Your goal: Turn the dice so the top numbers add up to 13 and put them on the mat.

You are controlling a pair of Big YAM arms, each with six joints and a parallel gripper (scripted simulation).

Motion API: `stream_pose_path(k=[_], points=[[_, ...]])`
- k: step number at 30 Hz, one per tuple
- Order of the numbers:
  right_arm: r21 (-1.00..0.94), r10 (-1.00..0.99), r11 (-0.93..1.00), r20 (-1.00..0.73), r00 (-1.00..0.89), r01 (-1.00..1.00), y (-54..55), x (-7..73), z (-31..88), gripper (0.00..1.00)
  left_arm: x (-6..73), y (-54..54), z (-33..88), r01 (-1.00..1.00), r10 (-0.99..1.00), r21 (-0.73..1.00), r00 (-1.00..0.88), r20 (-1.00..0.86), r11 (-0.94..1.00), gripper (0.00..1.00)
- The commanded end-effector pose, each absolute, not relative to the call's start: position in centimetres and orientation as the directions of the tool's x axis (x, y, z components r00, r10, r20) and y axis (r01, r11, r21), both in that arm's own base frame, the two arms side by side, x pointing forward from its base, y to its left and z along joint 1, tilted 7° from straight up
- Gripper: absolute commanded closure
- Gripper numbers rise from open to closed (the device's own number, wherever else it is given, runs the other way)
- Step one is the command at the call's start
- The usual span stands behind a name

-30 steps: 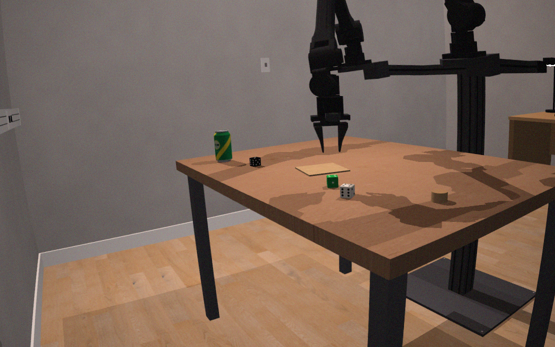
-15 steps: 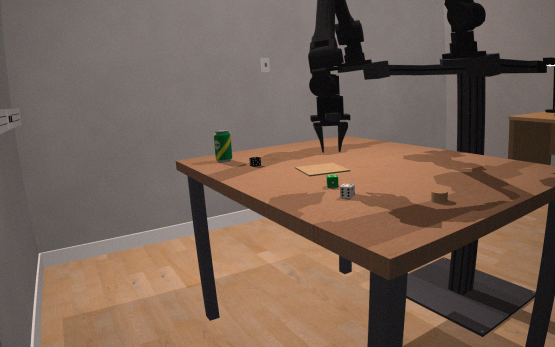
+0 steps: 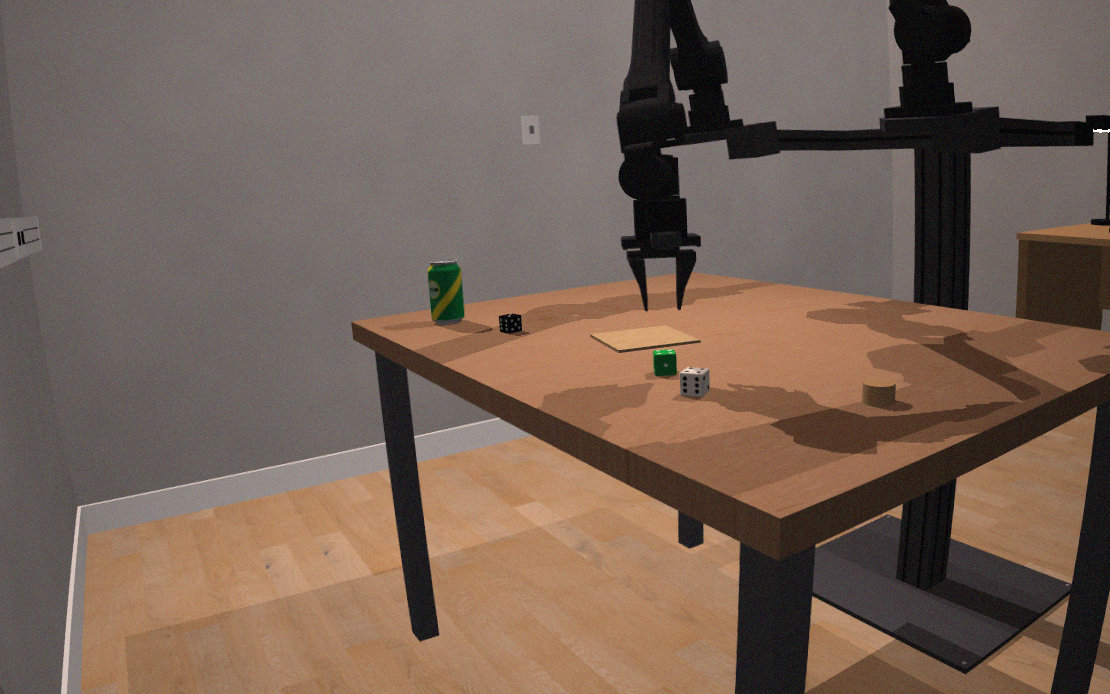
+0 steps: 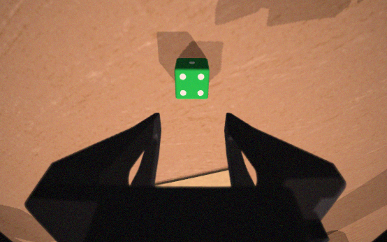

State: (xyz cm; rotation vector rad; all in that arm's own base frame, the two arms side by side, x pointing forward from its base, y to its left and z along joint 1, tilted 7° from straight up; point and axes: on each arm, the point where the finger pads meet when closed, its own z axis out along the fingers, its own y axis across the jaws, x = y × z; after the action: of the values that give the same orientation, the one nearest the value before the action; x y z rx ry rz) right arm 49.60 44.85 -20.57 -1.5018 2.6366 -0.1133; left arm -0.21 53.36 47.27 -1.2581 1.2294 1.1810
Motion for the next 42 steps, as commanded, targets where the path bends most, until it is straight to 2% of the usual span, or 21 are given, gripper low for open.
stream_pose_path(k=[1,42], points=[[-0.126,-0.852,0.523,-0.086,-0.516,-0.843,45.6,51.4,-21.5,0.55,-0.5,53.8,51.0,-1.0,0.019,0.0,0.0,-1.0,-0.01,0.0],[-0.126,-0.858,0.513,-0.081,-0.507,-0.849,45.6,51.7,-25.3,0.55,-0.5,53.8,51.0,-1.0,0.019,0.0,0.0,-1.0,-0.01,0.0]])
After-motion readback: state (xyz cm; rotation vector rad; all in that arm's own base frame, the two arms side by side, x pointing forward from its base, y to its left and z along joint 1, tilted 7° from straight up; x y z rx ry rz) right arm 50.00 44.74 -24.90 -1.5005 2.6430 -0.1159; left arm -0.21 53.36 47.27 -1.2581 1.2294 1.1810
